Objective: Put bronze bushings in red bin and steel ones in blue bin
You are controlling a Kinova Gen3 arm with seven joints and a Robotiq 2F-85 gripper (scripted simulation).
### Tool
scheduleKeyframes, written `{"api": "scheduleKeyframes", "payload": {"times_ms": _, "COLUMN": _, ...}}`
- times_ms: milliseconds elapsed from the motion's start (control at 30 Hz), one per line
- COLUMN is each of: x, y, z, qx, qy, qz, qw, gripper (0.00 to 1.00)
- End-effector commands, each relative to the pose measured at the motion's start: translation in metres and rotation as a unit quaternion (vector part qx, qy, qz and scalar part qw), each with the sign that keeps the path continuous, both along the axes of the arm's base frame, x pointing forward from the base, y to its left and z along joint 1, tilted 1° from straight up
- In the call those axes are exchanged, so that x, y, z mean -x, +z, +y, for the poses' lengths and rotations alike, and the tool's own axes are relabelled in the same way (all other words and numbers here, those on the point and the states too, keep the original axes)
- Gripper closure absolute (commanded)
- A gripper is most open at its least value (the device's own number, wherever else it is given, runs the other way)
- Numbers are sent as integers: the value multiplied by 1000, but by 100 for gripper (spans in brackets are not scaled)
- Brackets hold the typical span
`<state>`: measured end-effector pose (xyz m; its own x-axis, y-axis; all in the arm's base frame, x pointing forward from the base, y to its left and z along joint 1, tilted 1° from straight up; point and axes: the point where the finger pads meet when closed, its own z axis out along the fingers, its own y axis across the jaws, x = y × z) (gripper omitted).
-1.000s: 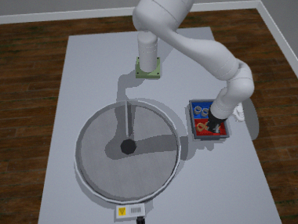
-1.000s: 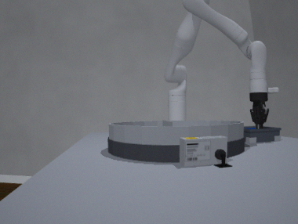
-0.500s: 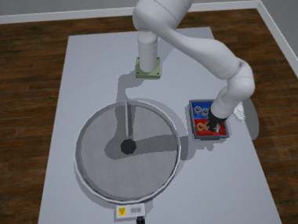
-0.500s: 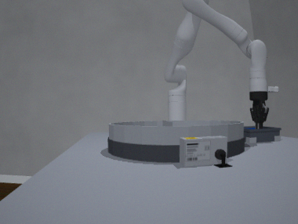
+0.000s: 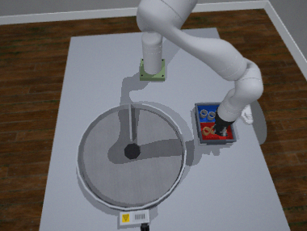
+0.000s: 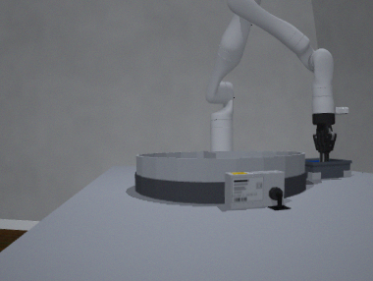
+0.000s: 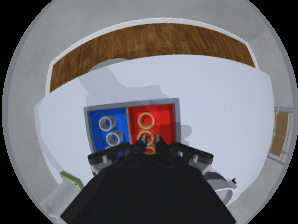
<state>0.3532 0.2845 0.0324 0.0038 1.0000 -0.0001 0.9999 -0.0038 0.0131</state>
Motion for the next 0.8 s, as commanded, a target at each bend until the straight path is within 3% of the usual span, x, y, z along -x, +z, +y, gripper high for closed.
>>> {"api": "scheduleKeyframes", "payload": {"times_ms": 0, "x": -1, "y": 1, "z": 0, "qx": -1, "qy": 0, "qz": -2, "qw": 1000, "gripper": 84}}
{"api": "scheduleKeyframes", "payload": {"times_ms": 433, "x": -1, "y": 4, "z": 0, "qx": -1, "qy": 0, "qz": -2, "qw": 1000, "gripper": 84}}
{"api": "scheduleKeyframes", "payload": {"times_ms": 600, "x": 0, "y": 55, "z": 0, "qx": -1, "qy": 0, "qz": -2, "qw": 1000, "gripper": 84}}
{"api": "scheduleKeyframes", "payload": {"times_ms": 767, "x": 0, "y": 55, "z": 0, "qx": -1, "qy": 0, "qz": -2, "qw": 1000, "gripper": 84}}
